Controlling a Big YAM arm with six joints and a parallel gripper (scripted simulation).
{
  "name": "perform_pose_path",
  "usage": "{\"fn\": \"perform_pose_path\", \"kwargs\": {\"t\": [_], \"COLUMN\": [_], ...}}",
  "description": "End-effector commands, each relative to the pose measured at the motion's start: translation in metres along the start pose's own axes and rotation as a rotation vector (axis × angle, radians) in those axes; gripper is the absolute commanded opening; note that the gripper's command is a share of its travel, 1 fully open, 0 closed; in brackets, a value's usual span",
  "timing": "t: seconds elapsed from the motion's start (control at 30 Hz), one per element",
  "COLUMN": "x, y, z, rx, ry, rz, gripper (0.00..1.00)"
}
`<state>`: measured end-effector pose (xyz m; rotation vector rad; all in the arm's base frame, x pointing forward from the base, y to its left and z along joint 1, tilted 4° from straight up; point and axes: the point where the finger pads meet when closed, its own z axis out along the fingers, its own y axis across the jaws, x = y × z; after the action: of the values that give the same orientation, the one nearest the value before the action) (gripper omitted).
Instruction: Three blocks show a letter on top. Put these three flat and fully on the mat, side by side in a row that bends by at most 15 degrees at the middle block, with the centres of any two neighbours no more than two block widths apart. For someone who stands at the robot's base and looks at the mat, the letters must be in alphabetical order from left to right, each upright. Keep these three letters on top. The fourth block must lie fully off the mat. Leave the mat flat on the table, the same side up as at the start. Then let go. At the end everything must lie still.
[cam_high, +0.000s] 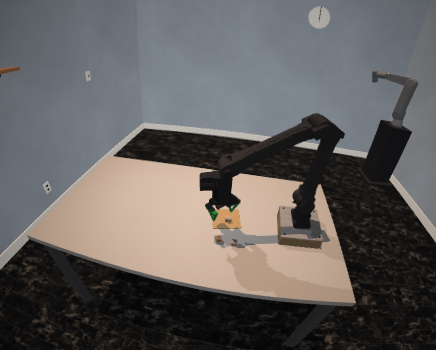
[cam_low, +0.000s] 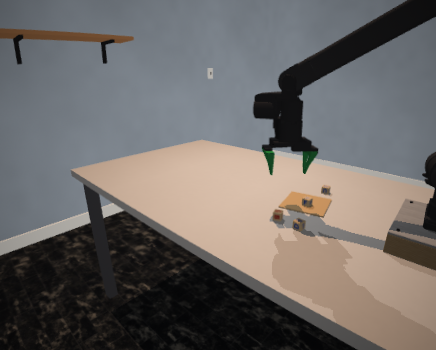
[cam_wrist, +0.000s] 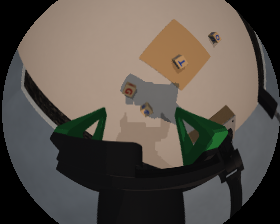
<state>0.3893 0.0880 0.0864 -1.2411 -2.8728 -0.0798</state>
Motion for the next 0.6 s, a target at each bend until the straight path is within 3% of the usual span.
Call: {"fn": "perform_pose_path", "kwargs": {"t": [0.0, 0.27, 0.33, 0.37, 0.57], "x": [-0.015, -0.033, -0.033, -0.036, -0.047], "y": [-0.004, -0.028, -0.028, -0.032, -0.051], "z": [-0.001, 0.006, 0.006, 0.008, 0.016], "rx": [-0.031, -0.010, -0.010, -0.006, 0.011], "ry": [-0.014, -0.024, -0.024, -0.025, -0.025], "rz": [-0.278, -0.629, -0.629, -0.736, -1.008], "gripper": [1.00, 1.00, 1.00, 1.00, 1.00]}}
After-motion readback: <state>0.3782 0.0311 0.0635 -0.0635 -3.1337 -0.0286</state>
